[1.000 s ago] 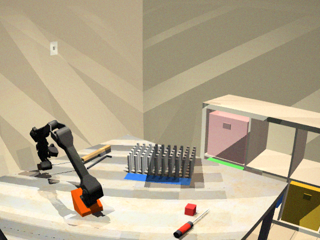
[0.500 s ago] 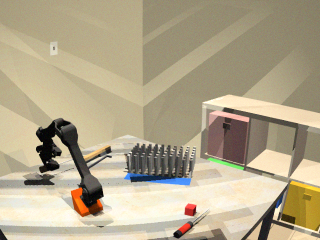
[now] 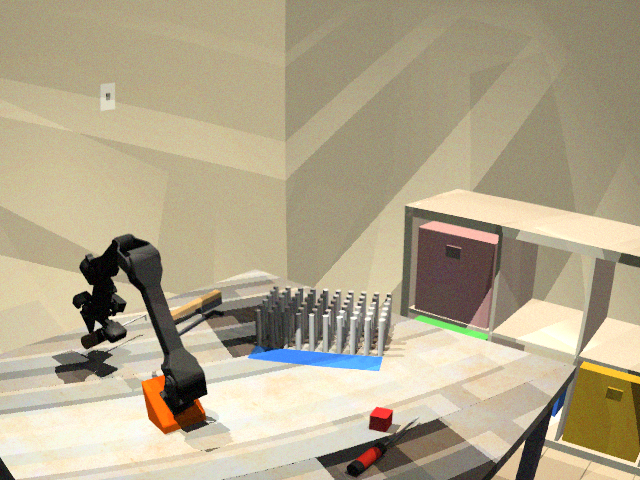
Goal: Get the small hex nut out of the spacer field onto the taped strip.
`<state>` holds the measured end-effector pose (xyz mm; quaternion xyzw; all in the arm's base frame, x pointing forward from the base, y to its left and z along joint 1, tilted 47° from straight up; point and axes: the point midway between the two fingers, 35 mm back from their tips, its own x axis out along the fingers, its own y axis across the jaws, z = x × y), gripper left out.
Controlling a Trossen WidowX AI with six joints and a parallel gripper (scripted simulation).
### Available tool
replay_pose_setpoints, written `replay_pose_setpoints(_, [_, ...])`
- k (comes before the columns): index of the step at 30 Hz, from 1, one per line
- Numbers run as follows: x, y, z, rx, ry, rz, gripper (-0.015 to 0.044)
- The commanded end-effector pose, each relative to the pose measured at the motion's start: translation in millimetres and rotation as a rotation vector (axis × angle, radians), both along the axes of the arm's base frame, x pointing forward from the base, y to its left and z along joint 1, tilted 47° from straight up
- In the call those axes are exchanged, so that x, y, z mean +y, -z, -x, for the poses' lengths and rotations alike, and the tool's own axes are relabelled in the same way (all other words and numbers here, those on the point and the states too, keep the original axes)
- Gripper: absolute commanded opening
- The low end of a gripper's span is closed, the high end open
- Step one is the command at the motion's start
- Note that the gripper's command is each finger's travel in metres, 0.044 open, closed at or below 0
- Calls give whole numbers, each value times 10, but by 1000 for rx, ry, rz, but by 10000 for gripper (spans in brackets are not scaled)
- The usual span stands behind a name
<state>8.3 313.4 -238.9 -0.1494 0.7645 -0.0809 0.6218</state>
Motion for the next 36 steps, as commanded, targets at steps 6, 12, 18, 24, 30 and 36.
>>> replay_pose_setpoints(6, [-95, 102, 17, 5, -5, 0, 0])
replay_pose_setpoints(12, [-159, 175, 27, 4, -4, 0, 0])
replay_pose_setpoints(18, [-224, 246, 37, 3, -3, 0, 0])
replay_pose_setpoints(24, [-291, 315, 47, 2, -2, 0, 0])
replay_pose_setpoints(30, [-361, 381, 56, 1, -1, 0, 0])
replay_pose_setpoints(36, [-401, 418, 62, 0, 0, 0, 0])
